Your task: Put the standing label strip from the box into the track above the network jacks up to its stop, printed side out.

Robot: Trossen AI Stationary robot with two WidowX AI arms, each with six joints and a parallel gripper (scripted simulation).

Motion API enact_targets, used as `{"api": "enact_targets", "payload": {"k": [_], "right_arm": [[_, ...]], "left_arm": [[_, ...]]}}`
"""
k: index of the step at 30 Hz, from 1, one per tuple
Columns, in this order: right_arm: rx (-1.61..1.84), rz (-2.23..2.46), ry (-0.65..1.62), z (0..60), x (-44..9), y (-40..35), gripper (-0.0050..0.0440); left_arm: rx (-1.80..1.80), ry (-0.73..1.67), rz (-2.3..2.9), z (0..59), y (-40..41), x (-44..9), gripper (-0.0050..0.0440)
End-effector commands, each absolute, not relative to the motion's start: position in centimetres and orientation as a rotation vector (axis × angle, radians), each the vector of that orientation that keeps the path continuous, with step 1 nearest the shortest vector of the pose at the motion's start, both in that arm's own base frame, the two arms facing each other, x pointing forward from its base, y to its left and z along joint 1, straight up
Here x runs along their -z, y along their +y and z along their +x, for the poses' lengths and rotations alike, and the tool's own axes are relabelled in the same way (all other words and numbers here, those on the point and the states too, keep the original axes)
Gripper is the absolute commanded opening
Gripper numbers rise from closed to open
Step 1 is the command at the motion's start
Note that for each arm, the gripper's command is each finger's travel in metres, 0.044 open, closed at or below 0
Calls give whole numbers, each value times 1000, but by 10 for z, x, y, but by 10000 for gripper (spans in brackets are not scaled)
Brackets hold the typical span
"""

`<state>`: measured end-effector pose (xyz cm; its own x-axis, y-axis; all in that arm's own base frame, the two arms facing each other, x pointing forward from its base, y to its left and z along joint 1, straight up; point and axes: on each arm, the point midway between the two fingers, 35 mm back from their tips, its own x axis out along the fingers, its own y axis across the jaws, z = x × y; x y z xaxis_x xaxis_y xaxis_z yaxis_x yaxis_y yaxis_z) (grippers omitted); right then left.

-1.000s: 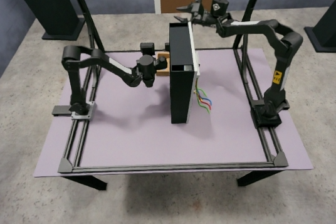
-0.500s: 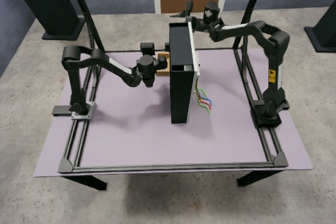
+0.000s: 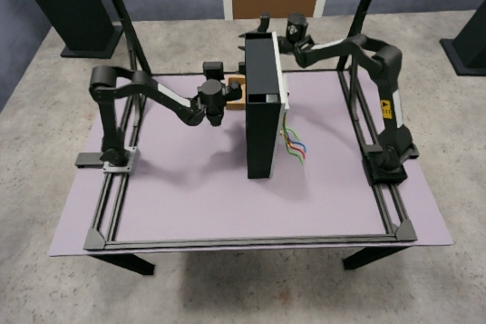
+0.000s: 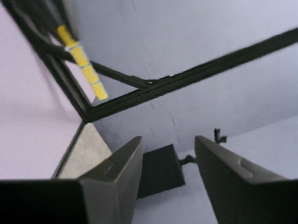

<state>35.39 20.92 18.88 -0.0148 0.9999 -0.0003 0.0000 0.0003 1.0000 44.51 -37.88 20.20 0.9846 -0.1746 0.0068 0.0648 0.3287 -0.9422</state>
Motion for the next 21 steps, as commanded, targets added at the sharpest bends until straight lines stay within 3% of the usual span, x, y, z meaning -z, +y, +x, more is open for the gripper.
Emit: {"api": "enact_targets", "payload": {"k": [1,21], "right_arm": [[-1230,1190,1199,355,-198,210,-50],[-1230,1190,1199,355,-198,210,-50]], "left_arm": [[146,68,-1316,452,-377,-211,160],[33,-7,-1592,472,-362,-172,160]]}}
